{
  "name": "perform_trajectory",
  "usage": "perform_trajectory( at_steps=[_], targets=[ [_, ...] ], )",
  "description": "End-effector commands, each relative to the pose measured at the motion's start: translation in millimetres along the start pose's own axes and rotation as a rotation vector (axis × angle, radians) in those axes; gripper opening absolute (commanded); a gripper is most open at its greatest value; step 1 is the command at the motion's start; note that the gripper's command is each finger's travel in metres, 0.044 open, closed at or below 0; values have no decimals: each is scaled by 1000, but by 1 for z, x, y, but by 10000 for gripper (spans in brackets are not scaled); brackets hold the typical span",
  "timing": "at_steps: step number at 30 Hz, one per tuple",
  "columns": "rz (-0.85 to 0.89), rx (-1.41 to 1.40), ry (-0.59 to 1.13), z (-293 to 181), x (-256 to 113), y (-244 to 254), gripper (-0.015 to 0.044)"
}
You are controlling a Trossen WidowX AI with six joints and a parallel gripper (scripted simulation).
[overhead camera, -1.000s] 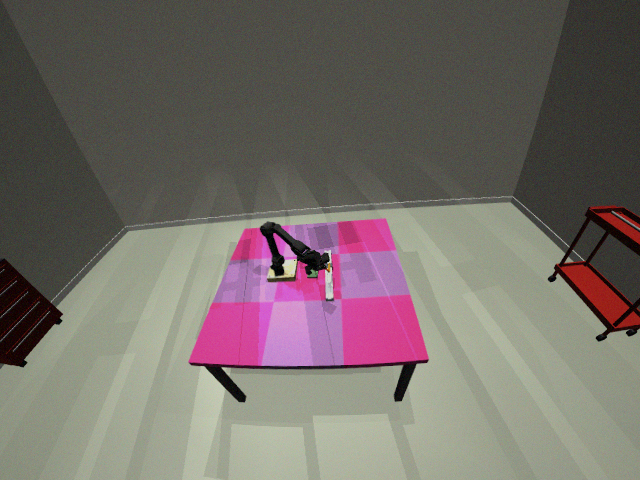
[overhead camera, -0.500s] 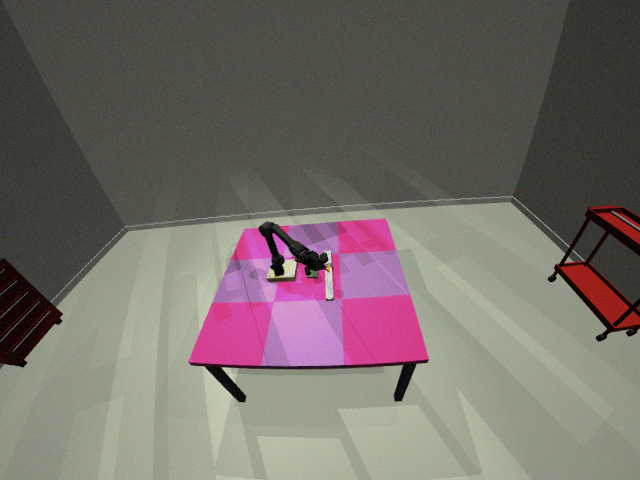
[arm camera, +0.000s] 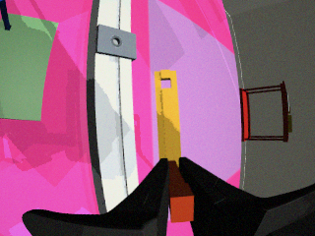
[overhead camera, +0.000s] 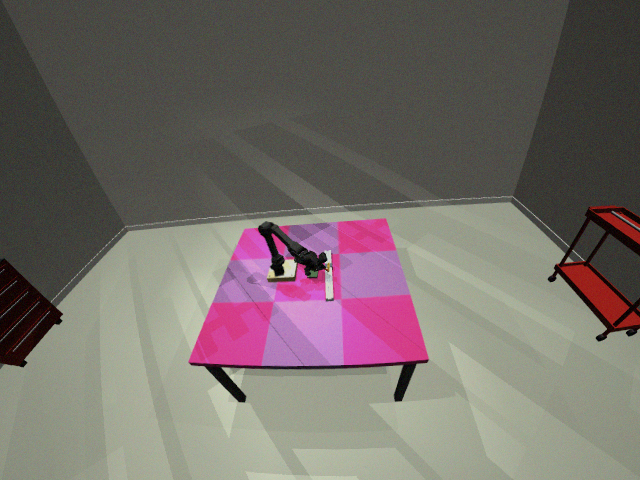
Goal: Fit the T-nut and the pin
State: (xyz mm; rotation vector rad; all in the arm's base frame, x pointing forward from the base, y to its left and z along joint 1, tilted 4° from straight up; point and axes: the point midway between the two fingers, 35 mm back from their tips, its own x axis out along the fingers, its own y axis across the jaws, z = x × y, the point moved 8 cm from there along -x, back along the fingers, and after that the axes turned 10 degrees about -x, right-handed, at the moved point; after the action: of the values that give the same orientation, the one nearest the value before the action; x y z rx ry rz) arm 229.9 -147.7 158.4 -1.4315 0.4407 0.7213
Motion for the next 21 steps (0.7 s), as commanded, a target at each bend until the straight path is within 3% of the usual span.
perform_trajectory(
  at_steps=[1,21],
  targets=[
    [-4,-4,-8,0,4,4,-150],
    [-7,-4,-20,-4,26,28,-150]
  ],
)
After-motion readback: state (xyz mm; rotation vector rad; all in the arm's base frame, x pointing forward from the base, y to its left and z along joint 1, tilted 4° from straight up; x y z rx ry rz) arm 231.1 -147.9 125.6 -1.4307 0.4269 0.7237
